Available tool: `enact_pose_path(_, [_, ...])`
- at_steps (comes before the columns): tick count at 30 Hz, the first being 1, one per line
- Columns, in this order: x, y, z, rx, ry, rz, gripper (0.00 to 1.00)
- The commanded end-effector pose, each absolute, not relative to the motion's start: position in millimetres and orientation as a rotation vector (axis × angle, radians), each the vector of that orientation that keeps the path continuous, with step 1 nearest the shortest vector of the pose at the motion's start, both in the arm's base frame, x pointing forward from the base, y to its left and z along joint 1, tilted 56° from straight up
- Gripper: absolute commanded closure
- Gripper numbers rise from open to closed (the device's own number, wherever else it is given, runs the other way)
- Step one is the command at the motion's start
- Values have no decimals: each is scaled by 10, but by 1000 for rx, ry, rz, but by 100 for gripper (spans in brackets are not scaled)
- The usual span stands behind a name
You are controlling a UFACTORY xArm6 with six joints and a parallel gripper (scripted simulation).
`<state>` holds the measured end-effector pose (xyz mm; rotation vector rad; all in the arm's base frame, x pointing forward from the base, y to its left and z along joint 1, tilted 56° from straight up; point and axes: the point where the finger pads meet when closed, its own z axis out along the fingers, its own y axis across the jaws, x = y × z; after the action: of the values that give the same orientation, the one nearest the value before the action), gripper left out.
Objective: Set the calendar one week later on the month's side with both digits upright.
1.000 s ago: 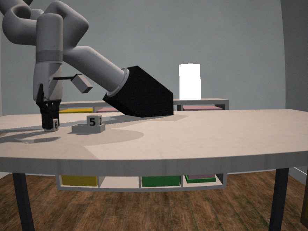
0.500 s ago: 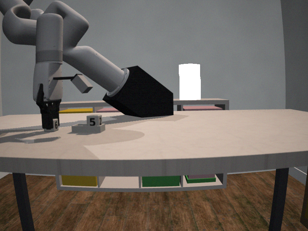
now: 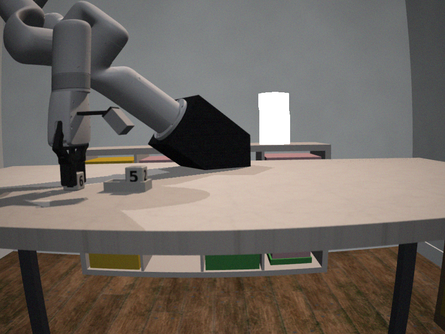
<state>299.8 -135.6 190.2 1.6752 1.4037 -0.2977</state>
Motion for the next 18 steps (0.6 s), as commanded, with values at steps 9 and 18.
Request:
enact_pose_path(9, [2935,-1208,2018,1675,1403,-296,71])
enact_pose_path(18, [2722,-753,2360,1675,1403,-296,71])
